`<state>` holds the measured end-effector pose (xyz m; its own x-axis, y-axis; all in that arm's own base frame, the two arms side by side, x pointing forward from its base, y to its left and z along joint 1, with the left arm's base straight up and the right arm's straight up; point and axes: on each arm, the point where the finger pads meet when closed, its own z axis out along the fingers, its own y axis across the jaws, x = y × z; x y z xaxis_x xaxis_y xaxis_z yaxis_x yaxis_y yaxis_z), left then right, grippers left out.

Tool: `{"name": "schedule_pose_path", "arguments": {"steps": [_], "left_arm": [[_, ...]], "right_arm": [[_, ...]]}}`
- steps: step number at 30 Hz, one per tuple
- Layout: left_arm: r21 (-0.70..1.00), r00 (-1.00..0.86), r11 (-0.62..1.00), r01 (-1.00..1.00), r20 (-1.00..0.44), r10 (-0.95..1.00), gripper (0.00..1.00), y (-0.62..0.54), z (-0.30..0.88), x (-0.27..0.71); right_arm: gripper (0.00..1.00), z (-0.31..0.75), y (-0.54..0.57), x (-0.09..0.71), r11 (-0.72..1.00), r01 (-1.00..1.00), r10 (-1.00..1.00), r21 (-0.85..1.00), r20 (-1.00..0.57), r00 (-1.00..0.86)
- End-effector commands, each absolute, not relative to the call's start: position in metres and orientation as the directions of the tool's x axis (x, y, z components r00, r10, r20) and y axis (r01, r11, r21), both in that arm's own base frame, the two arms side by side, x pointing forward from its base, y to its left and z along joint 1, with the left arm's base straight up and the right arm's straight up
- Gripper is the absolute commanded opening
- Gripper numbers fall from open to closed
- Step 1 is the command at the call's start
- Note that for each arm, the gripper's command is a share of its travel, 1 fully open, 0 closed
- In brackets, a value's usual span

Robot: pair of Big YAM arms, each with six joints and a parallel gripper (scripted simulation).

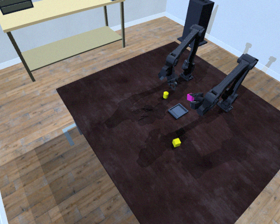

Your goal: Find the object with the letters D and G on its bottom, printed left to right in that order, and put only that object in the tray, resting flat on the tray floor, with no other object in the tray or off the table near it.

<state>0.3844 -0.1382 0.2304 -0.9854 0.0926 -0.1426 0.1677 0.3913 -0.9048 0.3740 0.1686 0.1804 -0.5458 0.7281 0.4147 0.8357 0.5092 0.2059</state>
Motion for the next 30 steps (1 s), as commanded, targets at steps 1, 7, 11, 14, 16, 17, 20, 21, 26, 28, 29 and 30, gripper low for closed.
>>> {"name": "schedule_pose_path", "arguments": {"steps": [1, 7, 11, 14, 16, 17, 20, 21, 26, 28, 29, 30], "left_arm": [[-0.862, -0.972, 0.45, 0.235, -0.197, 0.13, 0.41, -0.118, 0.234, 0.394], [-0.797, -0.967, 0.547, 0.255, -0.207, 0.149, 0.41, -0.094, 0.226, 0.388], [-0.752, -0.966, 0.606, 0.258, -0.202, 0.161, 0.41, -0.078, 0.214, 0.387], [-0.741, -0.966, 0.62, 0.258, -0.199, 0.164, 0.41, -0.074, 0.212, 0.386], [-0.72, -0.966, 0.644, 0.259, -0.196, 0.169, 0.41, -0.067, 0.207, 0.385], [-0.699, -0.965, 0.665, 0.261, -0.196, 0.173, 0.41, -0.061, 0.202, 0.385], [-0.649, -0.966, 0.715, 0.258, -0.182, 0.183, 0.41, -0.046, 0.189, 0.382], [-0.64, -0.968, 0.726, 0.251, -0.169, 0.186, 0.41, -0.042, 0.183, 0.378], [-0.574, -0.97, 0.782, 0.243, -0.143, 0.197, 0.41, -0.023, 0.165, 0.372], [-0.546, -0.97, 0.802, 0.243, -0.137, 0.201, 0.41, -0.016, 0.159, 0.371], [-0.532, -0.97, 0.811, 0.243, -0.134, 0.203, 0.41, -0.012, 0.157, 0.371], [-0.532, -0.97, 0.811, 0.243, -0.134, 0.203, 0.41, -0.012, 0.157, 0.371]], "right_arm": [[0.69, 0.167, 0.162, 0.389, 0.712, 0.632, 0.574, 0.306, 0.265, -0.775], [0.69, 0.149, 0.147, 0.398, 0.835, 0.466, 0.451, 0.293, 0.119, -0.884], [0.69, 0.14, 0.137, 0.404, 0.901, 0.345, 0.35, 0.261, 0.03, -0.936], [0.69, 0.138, 0.135, 0.406, 0.916, 0.315, 0.323, 0.25, 0.01, -0.946], [0.69, 0.138, 0.13, 0.409, 0.943, 0.241, 0.255, 0.232, -0.034, -0.966], [0.69, 0.133, 0.126, 0.41, 0.959, 0.194, 0.21, 0.206, -0.055, -0.976], [0.69, 0.12, 0.115, 0.41, 0.987, 0.087, 0.1, 0.138, -0.092, -0.991], [0.69, 0.118, 0.113, 0.411, 0.991, 0.056, 0.068, 0.12, -0.101, -0.993], [0.69, 0.109, 0.103, 0.413, 0.993, -0.11, -0.103, 0.044, -0.127, -0.986], [0.69, 0.107, 0.1, 0.413, 0.984, -0.177, -0.173, 0.022, -0.133, -0.976], [0.69, 0.106, 0.1, 0.413, 0.977, -0.211, -0.207, 0.013, -0.135, -0.969], [0.69, 0.106, 0.1, 0.413, 0.977, -0.211, -0.207, 0.013, -0.135, -0.969]]}}
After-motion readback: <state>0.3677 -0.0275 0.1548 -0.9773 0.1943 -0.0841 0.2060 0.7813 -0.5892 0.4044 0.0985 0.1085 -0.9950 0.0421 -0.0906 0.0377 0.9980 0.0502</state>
